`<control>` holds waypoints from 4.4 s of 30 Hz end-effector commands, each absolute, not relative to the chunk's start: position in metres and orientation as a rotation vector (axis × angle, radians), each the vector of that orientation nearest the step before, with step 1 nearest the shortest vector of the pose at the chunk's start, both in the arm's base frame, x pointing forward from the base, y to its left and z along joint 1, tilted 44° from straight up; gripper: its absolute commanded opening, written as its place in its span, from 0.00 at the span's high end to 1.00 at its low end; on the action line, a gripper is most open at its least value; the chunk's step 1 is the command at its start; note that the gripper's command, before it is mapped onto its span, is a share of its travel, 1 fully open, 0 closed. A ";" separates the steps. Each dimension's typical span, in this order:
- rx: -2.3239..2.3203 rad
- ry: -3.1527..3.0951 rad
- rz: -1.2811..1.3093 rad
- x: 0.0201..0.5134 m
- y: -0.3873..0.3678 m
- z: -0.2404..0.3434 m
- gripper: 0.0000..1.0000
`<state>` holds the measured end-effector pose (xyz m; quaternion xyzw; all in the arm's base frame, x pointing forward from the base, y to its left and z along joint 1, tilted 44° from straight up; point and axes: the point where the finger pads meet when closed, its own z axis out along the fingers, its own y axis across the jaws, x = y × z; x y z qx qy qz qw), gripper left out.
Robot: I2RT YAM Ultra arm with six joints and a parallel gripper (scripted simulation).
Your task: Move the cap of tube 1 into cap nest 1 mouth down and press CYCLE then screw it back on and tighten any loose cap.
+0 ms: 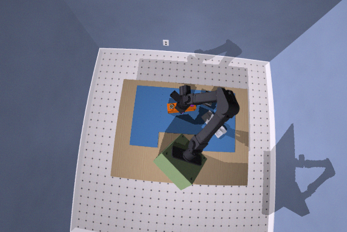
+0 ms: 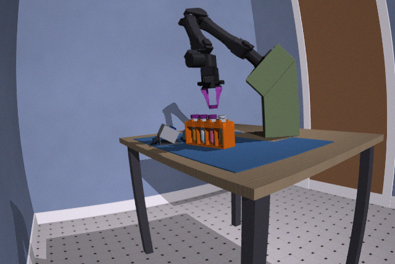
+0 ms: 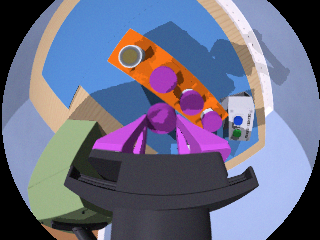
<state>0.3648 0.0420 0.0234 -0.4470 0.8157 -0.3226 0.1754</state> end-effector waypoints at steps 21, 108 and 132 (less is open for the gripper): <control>-1.260 2.295 -0.946 0.381 0.116 -0.002 1.00; -1.260 2.295 -0.946 0.395 0.110 -0.022 1.00; -1.260 2.295 -0.946 0.398 0.107 -0.026 1.00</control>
